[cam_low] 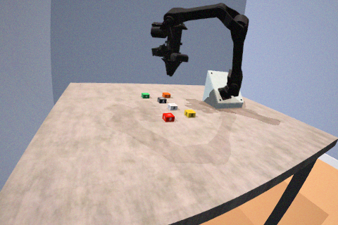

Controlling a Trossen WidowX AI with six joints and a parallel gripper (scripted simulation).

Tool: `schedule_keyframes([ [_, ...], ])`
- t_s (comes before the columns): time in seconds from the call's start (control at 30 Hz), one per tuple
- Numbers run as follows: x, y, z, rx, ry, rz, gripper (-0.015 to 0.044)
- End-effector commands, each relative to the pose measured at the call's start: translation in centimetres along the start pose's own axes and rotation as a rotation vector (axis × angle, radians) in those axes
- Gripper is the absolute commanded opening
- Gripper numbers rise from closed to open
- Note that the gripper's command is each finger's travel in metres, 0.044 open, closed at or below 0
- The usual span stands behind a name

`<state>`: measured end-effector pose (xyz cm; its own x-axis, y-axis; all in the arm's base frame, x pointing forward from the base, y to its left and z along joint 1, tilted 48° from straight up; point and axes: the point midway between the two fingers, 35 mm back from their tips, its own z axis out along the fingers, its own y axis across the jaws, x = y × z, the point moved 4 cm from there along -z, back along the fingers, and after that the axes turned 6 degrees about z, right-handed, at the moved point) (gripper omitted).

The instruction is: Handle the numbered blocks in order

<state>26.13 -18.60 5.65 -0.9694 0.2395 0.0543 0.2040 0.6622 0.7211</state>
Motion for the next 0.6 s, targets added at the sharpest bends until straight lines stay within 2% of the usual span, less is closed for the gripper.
schedule_keyframes([
  [0.0, 0.2, 6.2, 0.3, -0.012, 0.003, -0.005, 0.0120],
  [0.23, 0.2, 6.9, 0.4, -0.014, 0.003, -0.005, 0.0120],
  [0.3, 0.1, 6.8, 1.3, -0.013, 0.003, -0.005, 0.0172],
  [0.47, 0.1, 7.0, 7.6, -0.015, 0.002, -0.006, 0.0304],
  [0.57, 0.3, 7.0, 8.5, -0.017, 0.003, -0.006, 0.0383],
])
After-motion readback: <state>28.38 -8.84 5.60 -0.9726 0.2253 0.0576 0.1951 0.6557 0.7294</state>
